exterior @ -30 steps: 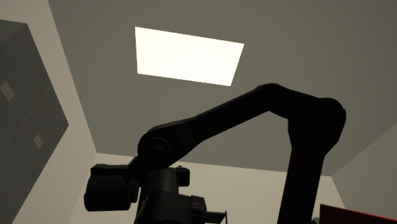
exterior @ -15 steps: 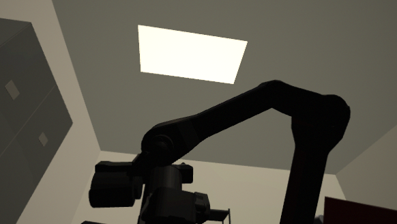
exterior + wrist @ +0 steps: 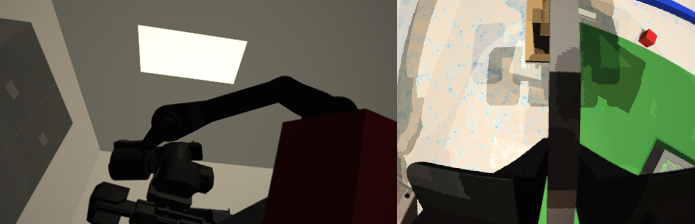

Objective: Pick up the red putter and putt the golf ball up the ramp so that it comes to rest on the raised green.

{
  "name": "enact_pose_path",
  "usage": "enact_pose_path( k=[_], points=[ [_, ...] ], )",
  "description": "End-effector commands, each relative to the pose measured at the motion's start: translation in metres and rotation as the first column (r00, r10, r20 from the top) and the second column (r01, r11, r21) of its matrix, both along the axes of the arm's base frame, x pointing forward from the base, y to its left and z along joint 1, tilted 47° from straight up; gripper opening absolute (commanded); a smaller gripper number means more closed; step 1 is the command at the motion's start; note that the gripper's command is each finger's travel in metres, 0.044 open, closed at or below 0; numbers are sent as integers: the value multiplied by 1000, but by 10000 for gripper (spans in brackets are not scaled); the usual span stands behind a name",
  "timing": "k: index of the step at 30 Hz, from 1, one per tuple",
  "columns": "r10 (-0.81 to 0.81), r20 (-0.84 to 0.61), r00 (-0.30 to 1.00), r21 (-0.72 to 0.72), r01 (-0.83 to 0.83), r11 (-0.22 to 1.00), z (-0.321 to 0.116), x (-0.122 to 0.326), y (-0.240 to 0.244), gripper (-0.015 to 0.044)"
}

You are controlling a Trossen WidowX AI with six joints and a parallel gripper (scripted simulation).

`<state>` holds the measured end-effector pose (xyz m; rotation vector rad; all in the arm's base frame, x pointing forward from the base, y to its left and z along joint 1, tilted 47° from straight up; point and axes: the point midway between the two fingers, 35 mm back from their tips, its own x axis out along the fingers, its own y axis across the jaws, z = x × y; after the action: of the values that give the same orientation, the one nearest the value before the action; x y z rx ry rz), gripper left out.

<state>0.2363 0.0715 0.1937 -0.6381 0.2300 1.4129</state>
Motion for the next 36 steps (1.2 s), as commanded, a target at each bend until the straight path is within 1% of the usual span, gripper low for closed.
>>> enact_pose_path(
  k=[1,8,11,13,24,36],
  points=[
    [-48,33,998,-15,49,999,19,-4,-16,0],
    [-112,57,992,-43,115,992,41,-15,-36,0],
    [-116,58,991,-44,119,992,43,-16,-37,0],
    [-115,33,993,-38,117,992,35,-11,-35,0],
    [-292,-200,935,-75,282,956,9,16,-82,0],
    [-460,-434,775,-144,444,884,-29,34,-138,0]
  ],
)
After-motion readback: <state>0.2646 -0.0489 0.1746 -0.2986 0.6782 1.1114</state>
